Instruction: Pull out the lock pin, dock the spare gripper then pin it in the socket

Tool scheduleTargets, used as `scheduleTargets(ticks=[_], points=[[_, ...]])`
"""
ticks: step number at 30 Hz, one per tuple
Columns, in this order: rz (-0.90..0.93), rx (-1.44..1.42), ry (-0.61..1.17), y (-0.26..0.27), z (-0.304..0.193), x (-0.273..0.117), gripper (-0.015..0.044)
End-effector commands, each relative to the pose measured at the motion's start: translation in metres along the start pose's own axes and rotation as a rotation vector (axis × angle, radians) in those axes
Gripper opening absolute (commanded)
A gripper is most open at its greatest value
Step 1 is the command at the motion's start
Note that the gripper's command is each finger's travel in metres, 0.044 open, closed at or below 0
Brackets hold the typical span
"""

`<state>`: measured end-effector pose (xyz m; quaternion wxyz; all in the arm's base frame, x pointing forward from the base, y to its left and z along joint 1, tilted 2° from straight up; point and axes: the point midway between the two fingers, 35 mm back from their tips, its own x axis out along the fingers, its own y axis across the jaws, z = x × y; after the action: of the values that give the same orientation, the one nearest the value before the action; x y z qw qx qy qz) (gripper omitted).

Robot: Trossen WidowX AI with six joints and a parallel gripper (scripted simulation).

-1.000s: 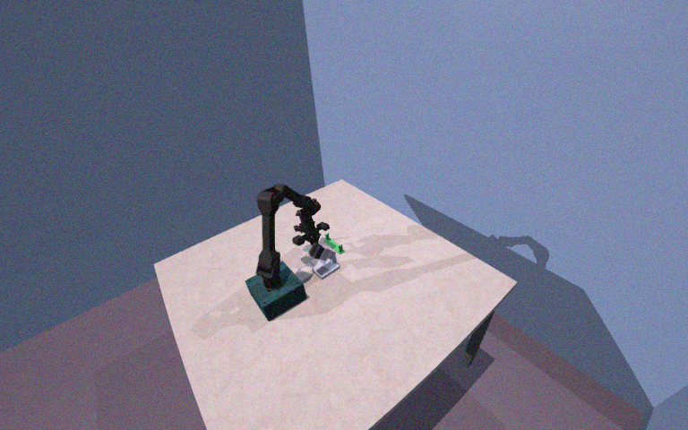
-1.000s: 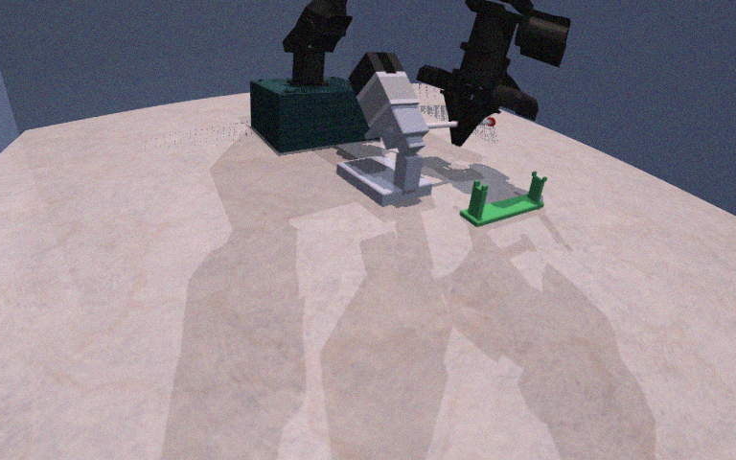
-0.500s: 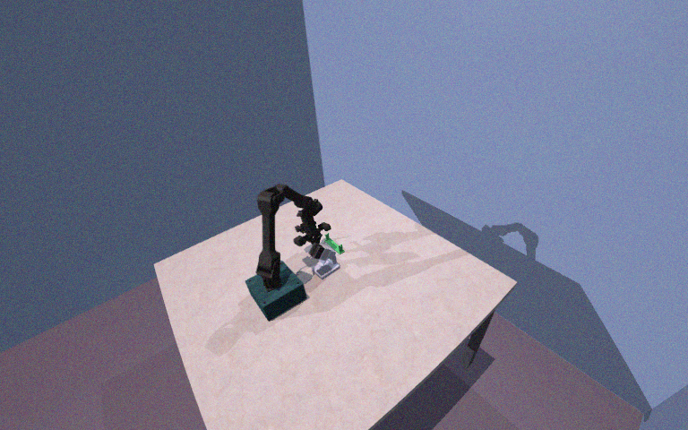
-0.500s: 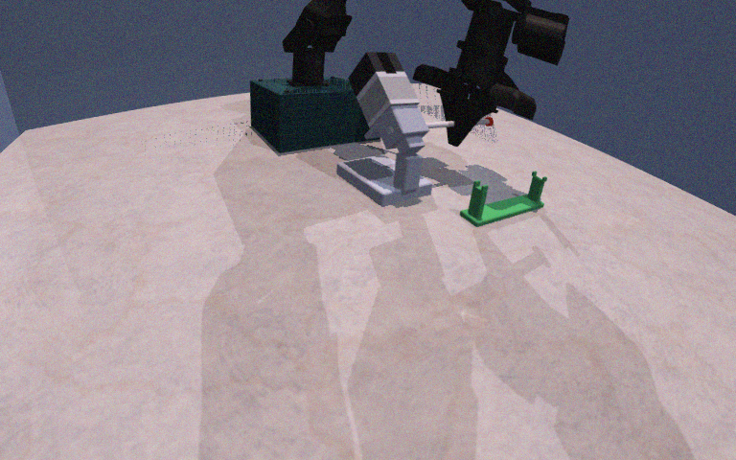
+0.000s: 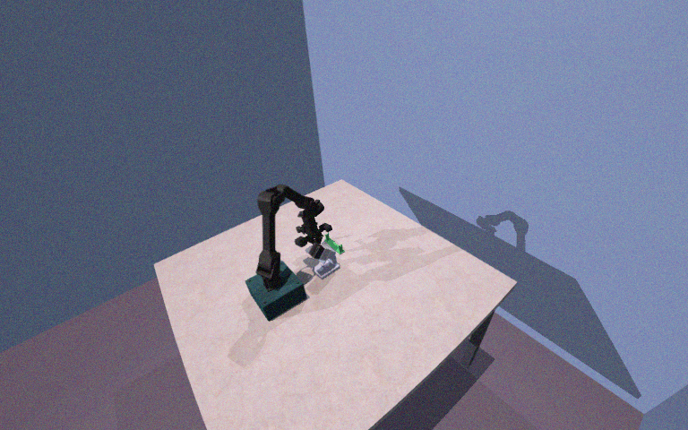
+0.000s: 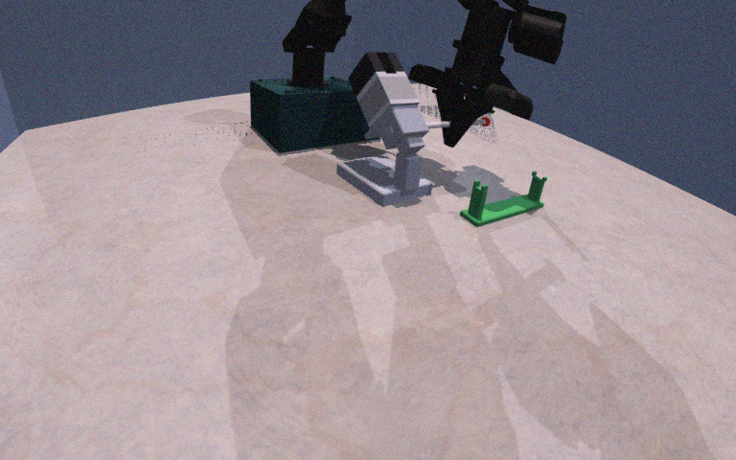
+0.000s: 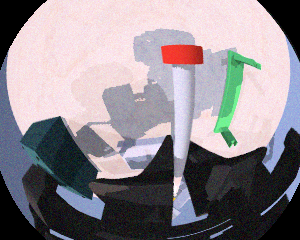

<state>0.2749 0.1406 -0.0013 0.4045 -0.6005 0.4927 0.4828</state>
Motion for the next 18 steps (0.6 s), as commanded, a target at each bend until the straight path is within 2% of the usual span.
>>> scheduleTargets(ticks=[1, 18], points=[[-0.001, -0.003, -0.002, 0.0, -0.003, 0.001, 0.0], [0.002, -0.004, -0.002, 0.0, -0.014, 0.003, 0.0]])
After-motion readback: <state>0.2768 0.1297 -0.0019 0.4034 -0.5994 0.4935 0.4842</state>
